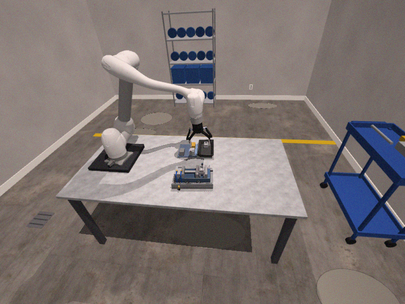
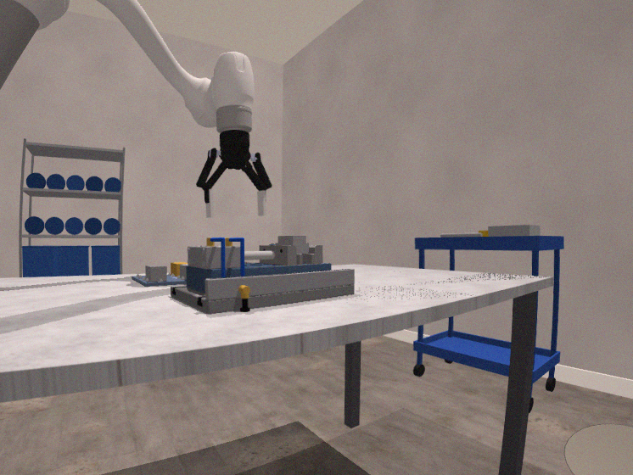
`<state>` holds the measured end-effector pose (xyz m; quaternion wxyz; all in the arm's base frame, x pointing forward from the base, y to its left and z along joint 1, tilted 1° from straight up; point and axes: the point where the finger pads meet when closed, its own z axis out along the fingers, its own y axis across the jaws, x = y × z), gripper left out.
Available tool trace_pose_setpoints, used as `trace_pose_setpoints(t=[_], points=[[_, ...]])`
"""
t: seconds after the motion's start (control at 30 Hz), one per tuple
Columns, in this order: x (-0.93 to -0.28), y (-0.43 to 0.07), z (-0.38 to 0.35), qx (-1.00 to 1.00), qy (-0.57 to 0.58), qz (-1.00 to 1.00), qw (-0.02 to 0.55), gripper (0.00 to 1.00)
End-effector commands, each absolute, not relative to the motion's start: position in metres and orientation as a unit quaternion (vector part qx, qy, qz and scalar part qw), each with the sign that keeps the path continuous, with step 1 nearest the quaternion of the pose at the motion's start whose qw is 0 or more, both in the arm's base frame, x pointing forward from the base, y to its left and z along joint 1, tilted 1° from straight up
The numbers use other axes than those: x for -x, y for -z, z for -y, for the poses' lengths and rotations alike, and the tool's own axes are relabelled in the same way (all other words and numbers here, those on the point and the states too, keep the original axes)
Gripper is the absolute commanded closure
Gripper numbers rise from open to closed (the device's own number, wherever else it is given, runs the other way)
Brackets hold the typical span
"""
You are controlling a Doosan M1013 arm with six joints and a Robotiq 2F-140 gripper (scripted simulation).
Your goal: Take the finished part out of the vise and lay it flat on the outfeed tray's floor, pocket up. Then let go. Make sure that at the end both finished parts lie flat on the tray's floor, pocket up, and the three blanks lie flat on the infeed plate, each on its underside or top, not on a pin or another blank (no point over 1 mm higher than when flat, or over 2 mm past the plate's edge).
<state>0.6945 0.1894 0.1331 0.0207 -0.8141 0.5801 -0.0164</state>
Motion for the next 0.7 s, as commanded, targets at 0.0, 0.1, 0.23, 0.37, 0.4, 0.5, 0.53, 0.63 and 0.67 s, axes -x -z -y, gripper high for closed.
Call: trace_pose_setpoints(t=[0.0, 0.1, 0.23, 0.37, 0.4, 0.5, 0.53, 0.63, 0.67], points=[[-0.694, -0.133, -0.189, 0.814, 0.016, -0.58, 0.021, 0.0], [-0.694, -0.133, -0.189, 0.814, 0.016, -0.58, 0.021, 0.0], [-0.694, -0.133, -0.189, 0.814, 0.016, -0.58, 0.021, 0.0], [-0.694, -0.133, -0.189, 0.814, 0.016, -0.58, 0.021, 0.0], [-0.694, -0.133, -0.189, 0.814, 0.016, -0.58, 0.021, 0.0], [-0.694, -0.133, -0.189, 0.814, 0.016, -0.58, 0.021, 0.0], [-0.694, -0.133, -0.189, 0.814, 0.016, -0.58, 0.021, 0.0], [-0.715, -0.142, -0.152, 0.812, 0.014, -0.583, 0.014, 0.0], [-0.72, -0.144, -0.143, 0.812, 0.014, -0.583, 0.012, 0.0]])
